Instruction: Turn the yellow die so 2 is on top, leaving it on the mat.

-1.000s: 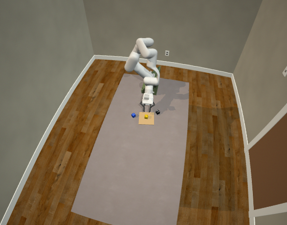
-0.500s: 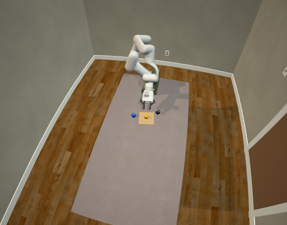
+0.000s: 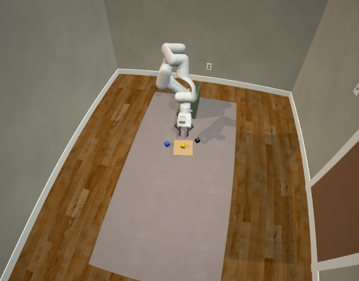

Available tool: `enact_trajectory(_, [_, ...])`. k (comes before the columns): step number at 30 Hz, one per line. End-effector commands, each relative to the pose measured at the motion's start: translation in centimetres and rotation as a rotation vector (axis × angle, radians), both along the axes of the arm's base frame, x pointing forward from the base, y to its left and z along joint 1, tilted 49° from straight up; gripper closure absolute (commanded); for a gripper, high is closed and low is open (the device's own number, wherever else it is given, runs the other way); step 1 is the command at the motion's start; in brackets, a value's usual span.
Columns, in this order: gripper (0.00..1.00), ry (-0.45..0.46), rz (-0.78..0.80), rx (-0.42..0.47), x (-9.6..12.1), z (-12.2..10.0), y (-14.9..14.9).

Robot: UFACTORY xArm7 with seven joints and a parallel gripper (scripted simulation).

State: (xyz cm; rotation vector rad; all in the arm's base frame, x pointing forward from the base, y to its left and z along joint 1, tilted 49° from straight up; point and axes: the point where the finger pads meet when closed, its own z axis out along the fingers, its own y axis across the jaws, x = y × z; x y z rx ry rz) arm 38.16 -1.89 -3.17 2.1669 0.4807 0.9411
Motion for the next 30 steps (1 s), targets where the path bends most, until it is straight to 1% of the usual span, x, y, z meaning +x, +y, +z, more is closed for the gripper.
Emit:
enact_trajectory(1, [0.53, 0.103, -0.135, -0.022, 0.9, 0.1, 0.0])
enact_trajectory(3, [0.53, 0.133, -0.167, -0.022, 1.2, 0.1, 0.3])
enact_trajectory(4, [0.53, 0.134, -0.168, -0.022, 1.2, 0.1, 0.3])
enact_trajectory(7, [0.53, 0.185, -0.232, -0.027, 1.6, 0.2, 0.2])
enact_trajectory(10, [0.53, 0.191, -0.239, -0.028, 1.7, 0.2, 0.2])
enact_trajectory(14, [0.53, 0.271, -0.319, -0.029, 2.3, 0.4, 0.9])
enact_trajectory(16, [0.53, 0.286, -0.335, -0.031, 2.4, 0.5, 0.9])
enact_trajectory(24, [0.53, 0.392, -0.454, -0.039, 3.1, 0.7, 1.3])
enact_trajectory(26, [0.53, 0.392, -0.454, -0.039, 3.1, 0.7, 1.3])
enact_trajectory(28, [0.53, 0.439, -0.505, -0.043, 3.5, 0.8, 1.4])
enact_trajectory(30, [0.53, 0.466, -0.535, -0.044, 3.7, 0.8, 1.5])
